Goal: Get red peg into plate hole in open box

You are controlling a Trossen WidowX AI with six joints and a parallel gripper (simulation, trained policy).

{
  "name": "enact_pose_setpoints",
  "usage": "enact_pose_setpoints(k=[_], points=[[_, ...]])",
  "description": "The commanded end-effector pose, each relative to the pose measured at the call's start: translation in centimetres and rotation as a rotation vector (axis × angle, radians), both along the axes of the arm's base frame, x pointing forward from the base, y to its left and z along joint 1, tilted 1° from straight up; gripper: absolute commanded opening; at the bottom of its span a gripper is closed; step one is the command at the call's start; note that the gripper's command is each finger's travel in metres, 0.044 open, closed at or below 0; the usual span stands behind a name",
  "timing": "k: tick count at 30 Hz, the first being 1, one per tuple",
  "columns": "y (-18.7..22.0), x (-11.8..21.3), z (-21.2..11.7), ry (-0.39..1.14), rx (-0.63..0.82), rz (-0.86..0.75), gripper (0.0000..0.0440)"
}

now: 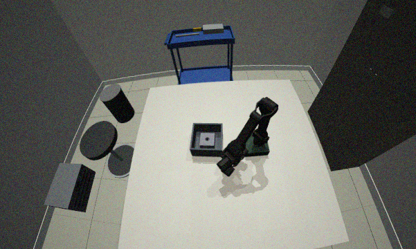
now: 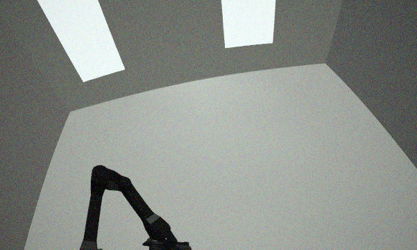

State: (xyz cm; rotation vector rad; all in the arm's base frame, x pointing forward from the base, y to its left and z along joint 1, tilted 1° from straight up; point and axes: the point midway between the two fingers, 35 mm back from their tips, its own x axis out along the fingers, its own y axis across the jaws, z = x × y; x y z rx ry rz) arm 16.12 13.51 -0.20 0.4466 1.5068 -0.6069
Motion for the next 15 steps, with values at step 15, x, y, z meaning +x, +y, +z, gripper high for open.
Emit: enact_pose_setpoints(k=[15], points=[[-0.6, 1.5, 1.5, -0.015, -0.077, 0.016, 0.0000]])
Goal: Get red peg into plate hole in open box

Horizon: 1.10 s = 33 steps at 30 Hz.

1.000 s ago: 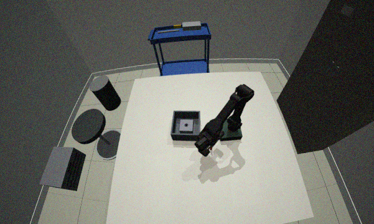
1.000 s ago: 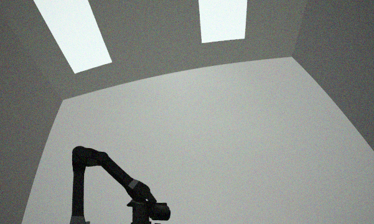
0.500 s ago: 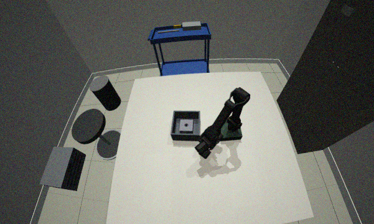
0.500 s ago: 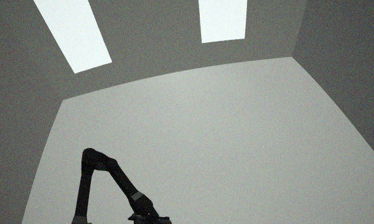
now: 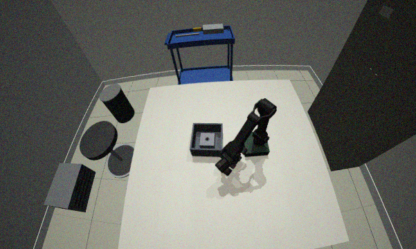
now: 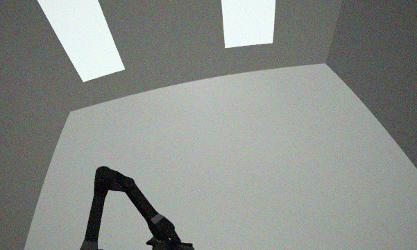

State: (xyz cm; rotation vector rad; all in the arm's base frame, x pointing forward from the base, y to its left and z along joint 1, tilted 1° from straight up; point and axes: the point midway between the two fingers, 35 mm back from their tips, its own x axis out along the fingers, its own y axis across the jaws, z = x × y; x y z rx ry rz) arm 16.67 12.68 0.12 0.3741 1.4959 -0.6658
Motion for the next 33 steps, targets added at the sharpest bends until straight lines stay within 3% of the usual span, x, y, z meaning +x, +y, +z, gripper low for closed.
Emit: enact_pose_setpoints(k=[1, 18, 33], points=[[0.2, 1.1, 1.6, -0.043, 0.002, 0.011, 0.0000], [-1.6, 5.8, 9.5, -0.201, -0.030, -0.062, 0.0000], [-6.8, 10.5, 11.7, -0.285, -0.075, -0.215, 0.0000]])
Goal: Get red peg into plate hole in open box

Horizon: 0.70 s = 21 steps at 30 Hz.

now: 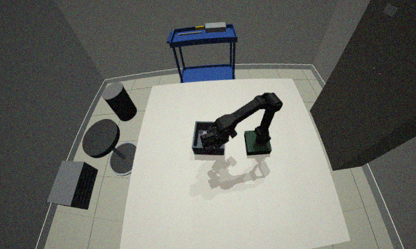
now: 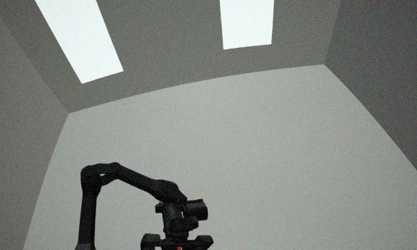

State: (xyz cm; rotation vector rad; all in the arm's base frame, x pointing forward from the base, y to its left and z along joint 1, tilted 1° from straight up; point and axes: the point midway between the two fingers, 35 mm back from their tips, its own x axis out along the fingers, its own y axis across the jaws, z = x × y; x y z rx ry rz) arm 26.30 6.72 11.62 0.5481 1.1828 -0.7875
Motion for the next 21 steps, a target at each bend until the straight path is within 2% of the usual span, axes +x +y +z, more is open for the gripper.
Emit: enact_pose_setpoints(k=[1, 11, 21], points=[[-1.2, 1.2, 0.1, -0.014, -0.010, -0.020, 0.0000], [-5.1, 4.3, -0.9, -0.022, -0.019, -0.040, 0.0000], [-7.8, 6.2, -2.9, 0.011, 0.008, 0.011, 0.0000]])
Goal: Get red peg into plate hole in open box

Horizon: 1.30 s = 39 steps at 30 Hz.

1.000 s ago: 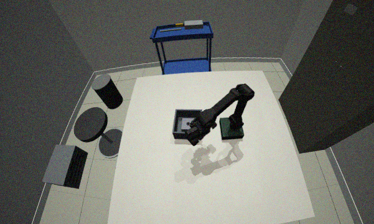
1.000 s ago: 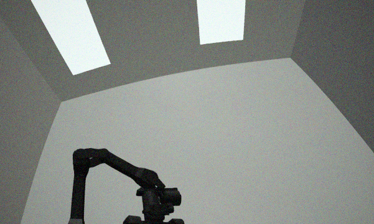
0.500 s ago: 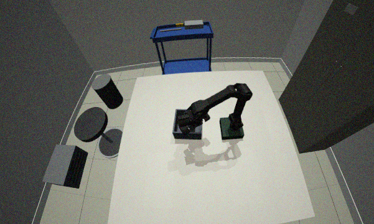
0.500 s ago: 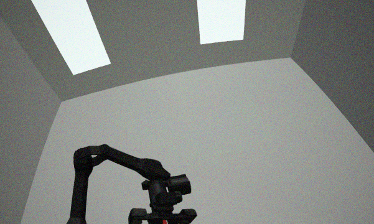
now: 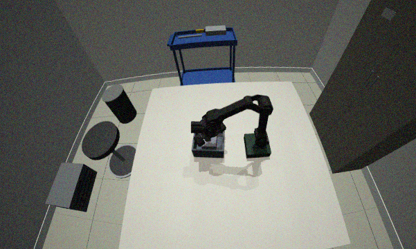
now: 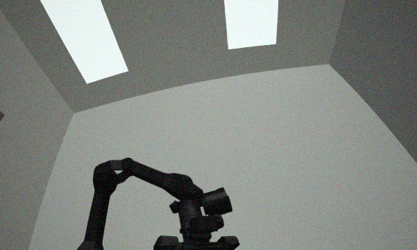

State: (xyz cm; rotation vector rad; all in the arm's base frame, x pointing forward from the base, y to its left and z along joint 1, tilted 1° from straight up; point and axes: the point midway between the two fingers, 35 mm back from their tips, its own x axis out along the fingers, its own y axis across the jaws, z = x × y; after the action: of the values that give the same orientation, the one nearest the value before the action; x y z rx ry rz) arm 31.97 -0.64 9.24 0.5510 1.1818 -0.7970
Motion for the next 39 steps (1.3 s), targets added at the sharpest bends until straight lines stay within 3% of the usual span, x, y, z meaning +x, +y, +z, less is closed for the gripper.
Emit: enact_pose_setpoints(k=[1, 9, 15, 18, 20, 30, 39], points=[[-0.6, 0.6, -0.8, 0.014, 0.014, 0.028, 0.0000], [-1.3, 0.7, -3.2, 0.066, 0.053, 0.096, 0.0015], [-1.5, 0.8, -4.7, 0.105, 0.085, 0.123, 0.0145], [-1.9, 1.3, -4.5, 0.104, 0.092, 0.140, 0.0157], [-2.0, 1.9, -4.2, 0.100, 0.099, 0.145, 0.0191], [-2.2, 5.2, -2.2, 0.076, 0.161, 0.157, 0.0440], [-1.1, 8.3, -0.1, 0.030, 0.228, 0.195, 0.0440]])
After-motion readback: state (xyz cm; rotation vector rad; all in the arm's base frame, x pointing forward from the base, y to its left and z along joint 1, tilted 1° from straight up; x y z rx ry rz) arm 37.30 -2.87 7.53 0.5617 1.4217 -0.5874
